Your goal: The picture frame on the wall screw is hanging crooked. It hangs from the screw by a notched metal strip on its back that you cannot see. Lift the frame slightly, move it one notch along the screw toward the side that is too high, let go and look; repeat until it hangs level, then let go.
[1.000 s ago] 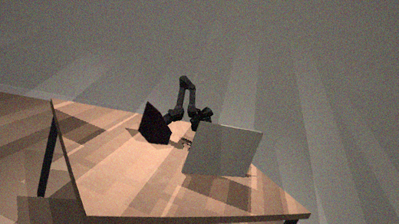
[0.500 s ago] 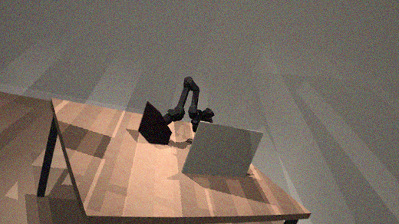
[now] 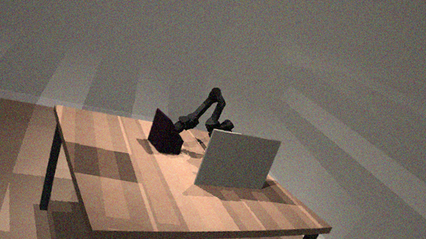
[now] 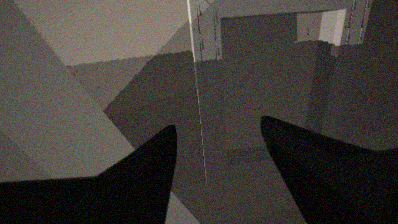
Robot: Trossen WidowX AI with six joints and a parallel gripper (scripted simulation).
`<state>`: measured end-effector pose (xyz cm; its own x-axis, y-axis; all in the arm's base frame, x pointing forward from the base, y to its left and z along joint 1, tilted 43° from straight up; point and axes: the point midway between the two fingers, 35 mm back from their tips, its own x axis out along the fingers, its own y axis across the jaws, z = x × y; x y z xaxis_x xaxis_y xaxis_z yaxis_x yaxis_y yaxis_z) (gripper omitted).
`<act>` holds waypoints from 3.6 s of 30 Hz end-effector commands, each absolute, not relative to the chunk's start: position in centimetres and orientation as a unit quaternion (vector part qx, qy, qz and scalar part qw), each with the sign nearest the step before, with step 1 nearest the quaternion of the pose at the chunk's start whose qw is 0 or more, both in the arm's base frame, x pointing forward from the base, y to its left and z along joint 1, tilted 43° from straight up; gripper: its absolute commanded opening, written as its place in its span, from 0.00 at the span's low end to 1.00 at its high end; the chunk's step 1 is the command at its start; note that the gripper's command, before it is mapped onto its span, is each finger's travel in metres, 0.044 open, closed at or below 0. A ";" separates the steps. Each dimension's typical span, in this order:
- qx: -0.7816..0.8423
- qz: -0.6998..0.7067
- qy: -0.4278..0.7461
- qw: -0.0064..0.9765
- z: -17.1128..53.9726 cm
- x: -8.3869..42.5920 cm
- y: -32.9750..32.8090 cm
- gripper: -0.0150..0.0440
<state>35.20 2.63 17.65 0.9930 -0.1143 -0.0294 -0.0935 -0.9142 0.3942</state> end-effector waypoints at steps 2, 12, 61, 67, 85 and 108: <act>0.978 -0.023 -0.053 0.201 17.8 35.5 2.6 0.69; 0.978 -0.023 -0.053 0.201 17.8 35.7 2.6 0.69; 0.978 -0.022 -0.054 0.201 17.7 39.4 2.1 0.69; 0.978 -0.022 -0.054 0.201 17.7 39.4 2.1 0.69; 0.978 -0.022 -0.054 0.201 17.8 39.5 2.1 0.33; 0.978 -0.022 -0.054 0.202 17.9 39.4 1.8 0.25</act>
<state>39.46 2.00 17.78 0.9936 -0.1106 -0.0222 -0.0930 -0.9146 0.3935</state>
